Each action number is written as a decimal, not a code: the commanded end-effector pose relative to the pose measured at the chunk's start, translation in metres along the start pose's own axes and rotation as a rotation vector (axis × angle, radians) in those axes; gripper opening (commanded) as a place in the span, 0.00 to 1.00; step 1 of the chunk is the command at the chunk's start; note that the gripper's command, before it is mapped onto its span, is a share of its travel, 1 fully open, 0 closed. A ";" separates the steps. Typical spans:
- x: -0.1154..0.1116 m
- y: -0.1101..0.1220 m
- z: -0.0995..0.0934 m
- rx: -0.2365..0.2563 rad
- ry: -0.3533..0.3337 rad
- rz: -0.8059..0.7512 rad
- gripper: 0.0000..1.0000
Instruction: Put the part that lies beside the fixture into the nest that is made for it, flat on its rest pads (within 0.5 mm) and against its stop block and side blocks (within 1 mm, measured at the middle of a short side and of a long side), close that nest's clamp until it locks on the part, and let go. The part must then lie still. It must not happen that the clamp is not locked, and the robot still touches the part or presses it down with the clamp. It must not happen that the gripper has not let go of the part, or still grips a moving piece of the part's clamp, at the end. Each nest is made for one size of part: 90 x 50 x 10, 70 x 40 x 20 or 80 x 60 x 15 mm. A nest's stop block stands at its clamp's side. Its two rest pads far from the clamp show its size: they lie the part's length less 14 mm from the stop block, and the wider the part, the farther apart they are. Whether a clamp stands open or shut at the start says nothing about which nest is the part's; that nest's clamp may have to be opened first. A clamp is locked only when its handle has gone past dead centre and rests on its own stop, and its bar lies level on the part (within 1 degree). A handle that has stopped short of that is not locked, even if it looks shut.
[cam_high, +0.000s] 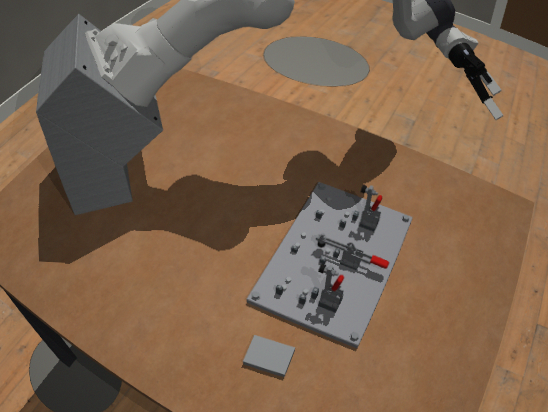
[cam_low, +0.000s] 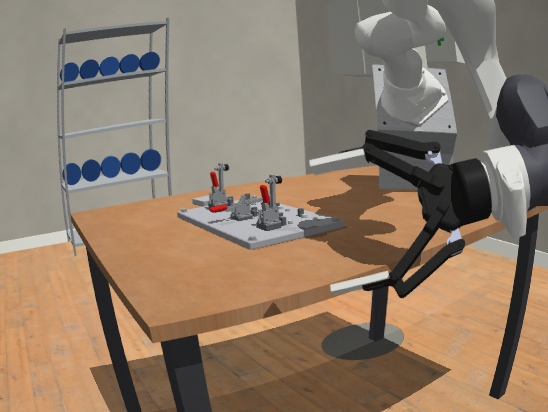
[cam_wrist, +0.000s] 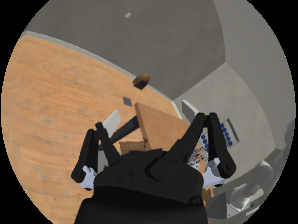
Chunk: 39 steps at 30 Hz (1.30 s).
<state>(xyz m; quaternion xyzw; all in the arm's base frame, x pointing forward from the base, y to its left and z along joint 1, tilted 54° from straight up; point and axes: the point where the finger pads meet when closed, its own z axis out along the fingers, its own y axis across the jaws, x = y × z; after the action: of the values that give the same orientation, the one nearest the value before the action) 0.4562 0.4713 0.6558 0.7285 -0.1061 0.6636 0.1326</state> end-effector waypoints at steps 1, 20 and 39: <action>-0.002 -0.001 -0.001 0.004 -0.006 -0.016 1.00; -0.037 0.041 0.066 -0.110 -0.160 -0.075 1.00; -0.056 0.064 0.096 -0.164 -0.243 -0.098 1.00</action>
<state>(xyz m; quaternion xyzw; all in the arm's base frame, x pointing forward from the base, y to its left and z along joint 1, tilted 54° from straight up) 0.5103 0.3950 0.6050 0.7829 -0.1394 0.5746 0.1936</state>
